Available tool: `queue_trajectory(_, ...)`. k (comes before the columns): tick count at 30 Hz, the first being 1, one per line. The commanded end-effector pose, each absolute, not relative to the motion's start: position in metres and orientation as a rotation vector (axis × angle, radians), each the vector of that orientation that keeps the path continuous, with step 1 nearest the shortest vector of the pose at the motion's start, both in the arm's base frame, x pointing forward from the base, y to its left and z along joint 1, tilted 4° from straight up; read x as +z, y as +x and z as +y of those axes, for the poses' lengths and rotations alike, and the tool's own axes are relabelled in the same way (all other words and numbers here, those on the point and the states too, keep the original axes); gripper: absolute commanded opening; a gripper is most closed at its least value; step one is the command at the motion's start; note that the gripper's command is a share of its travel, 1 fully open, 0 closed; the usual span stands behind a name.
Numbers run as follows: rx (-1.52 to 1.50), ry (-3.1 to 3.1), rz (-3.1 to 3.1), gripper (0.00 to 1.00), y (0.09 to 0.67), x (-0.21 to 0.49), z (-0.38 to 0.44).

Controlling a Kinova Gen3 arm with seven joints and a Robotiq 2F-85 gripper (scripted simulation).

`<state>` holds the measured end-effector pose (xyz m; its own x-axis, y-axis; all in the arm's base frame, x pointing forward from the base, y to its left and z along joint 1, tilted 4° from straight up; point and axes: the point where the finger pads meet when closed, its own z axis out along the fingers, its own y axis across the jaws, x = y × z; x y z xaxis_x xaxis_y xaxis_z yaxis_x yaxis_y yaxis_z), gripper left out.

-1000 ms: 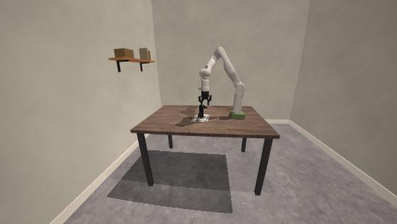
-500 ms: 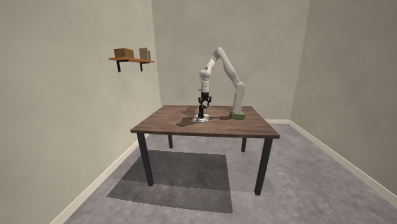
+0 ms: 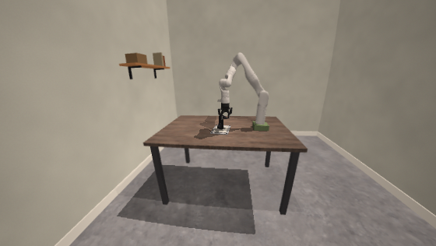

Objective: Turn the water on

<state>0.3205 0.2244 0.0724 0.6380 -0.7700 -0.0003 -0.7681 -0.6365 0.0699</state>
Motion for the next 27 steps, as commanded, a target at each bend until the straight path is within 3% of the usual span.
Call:
queue_trajectory(1, -0.049, 2.786, -1.306, 0.74, 0.3195, 0.0706, 0.2249)
queue_trajectory(27, -0.049, 2.786, -1.306, 0.74, 0.3192, 0.0651, 0.2246)
